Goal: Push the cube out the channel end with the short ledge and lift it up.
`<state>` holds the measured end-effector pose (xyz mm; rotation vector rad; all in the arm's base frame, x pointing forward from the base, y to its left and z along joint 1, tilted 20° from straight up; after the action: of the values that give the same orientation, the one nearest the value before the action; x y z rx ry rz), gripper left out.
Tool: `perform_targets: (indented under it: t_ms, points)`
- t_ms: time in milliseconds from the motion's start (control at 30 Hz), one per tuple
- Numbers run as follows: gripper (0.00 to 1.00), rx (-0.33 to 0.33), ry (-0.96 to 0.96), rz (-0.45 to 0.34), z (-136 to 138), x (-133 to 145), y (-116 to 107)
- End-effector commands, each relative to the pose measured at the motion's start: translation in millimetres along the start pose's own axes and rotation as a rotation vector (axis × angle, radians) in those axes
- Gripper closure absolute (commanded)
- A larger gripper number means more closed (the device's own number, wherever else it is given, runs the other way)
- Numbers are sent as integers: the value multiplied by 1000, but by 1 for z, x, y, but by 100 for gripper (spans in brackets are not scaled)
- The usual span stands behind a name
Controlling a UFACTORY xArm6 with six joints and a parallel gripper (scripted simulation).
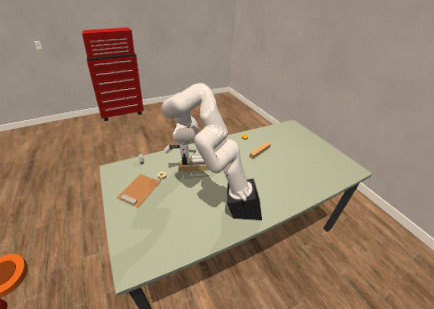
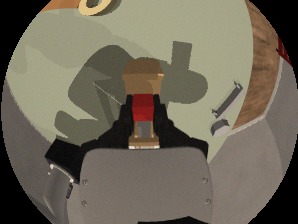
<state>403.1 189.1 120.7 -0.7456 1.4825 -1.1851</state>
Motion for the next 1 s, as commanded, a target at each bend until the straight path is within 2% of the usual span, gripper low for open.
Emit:
perform_targets:
  t_ms: [0,33,100,233,333,967]
  points:
    - [100,4,0,2,1,-1,-27]
    - [100,4,0,2,1,-1,-34]
    - [100,4,0,2,1,-1,-34]
    - [100,4,0,2,1,-1,-60]
    - [100,4,0,2,1,-1,-71]
    - [100,4,0,2,1,-1,-73]
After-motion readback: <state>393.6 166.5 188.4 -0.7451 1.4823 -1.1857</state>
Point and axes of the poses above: the point where the finger pads meet when closed, its own y axis out along the fingers, its own z axis across the jaws, x = y × z, the point moved 7 cm from there along -y, back along the fingers, and after that the axes turned 5 degrees about y, right-handed, at the moved point
